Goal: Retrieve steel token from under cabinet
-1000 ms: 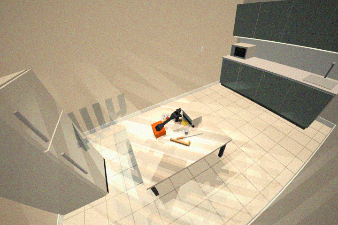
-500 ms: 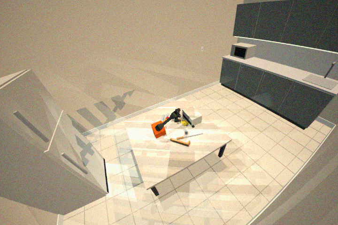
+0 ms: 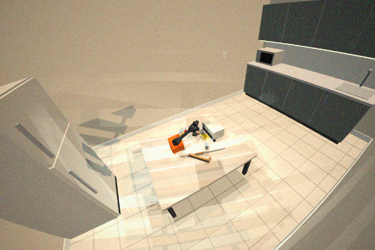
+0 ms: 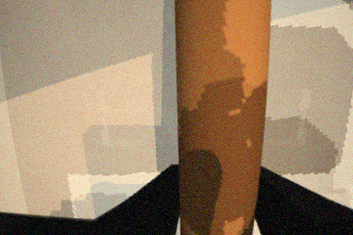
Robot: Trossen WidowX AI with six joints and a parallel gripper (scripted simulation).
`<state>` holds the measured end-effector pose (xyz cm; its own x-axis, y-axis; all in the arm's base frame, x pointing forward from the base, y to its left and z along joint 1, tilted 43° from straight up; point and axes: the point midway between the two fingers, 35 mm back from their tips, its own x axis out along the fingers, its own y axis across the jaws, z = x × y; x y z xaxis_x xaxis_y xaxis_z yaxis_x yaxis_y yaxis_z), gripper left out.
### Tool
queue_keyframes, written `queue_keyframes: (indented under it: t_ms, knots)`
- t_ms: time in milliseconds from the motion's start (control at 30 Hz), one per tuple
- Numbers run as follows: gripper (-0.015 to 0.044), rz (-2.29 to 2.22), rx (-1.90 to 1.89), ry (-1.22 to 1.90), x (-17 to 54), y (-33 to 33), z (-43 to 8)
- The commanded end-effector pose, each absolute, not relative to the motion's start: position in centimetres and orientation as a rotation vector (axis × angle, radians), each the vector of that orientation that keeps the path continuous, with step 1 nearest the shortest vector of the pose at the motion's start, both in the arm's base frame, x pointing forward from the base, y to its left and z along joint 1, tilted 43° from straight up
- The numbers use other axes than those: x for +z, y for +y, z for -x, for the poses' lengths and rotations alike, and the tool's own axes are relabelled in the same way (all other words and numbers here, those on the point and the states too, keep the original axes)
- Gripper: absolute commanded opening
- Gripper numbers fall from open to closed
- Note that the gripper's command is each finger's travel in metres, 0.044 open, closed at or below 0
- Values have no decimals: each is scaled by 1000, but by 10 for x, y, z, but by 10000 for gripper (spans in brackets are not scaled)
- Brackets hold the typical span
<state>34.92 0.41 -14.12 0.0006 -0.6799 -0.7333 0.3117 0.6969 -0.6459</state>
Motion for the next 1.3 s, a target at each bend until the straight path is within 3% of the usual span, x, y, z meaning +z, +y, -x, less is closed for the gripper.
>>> queue_keyframes:
  t_ms: [0,1267]
  knots:
    - [0,340,-804,1364,-144,5,-341]
    - [0,340,-803,1367,-158,21,-288]
